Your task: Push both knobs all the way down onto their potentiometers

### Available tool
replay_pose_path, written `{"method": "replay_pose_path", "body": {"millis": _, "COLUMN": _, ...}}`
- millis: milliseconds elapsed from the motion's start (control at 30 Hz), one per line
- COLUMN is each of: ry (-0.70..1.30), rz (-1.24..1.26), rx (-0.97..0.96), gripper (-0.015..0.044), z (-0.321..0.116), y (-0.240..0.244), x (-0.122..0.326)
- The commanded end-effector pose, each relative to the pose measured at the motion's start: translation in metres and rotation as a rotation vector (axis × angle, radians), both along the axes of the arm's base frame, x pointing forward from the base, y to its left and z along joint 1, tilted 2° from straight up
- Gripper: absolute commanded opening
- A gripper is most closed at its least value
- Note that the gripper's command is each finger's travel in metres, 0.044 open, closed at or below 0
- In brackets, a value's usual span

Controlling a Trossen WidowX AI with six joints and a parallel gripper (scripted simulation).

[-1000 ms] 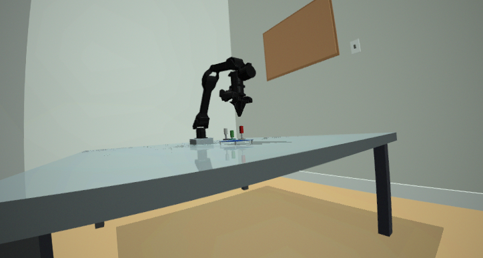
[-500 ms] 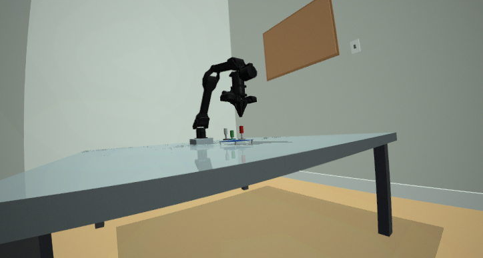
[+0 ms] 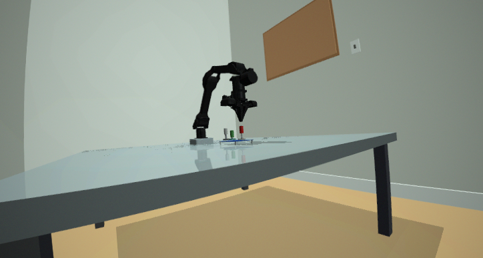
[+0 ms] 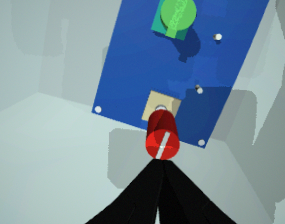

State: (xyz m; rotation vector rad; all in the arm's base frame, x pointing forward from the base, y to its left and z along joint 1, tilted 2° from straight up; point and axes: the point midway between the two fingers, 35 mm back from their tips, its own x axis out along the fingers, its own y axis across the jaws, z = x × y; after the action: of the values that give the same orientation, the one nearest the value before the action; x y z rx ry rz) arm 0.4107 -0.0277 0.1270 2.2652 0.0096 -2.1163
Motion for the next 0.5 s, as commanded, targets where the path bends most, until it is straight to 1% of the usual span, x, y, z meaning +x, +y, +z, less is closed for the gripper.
{"method": "replay_pose_path", "body": {"millis": 0, "ry": 0.006, "rz": -0.005, "rx": 0.006, "gripper": 0.0, "z": -0.0078, "y": 0.0006, "x": -0.0006}}
{"method": "replay_pose_path", "body": {"millis": 200, "ry": 0.006, "rz": -0.005, "rx": 0.006, "gripper": 0.0, "z": -0.0152, "y": 0.0005, "x": -0.0004}}
{"method": "replay_pose_path", "body": {"millis": 467, "ry": 0.006, "rz": -0.005, "rx": 0.006, "gripper": 0.0, "z": -0.0142, "y": 0.0005, "x": -0.0004}}
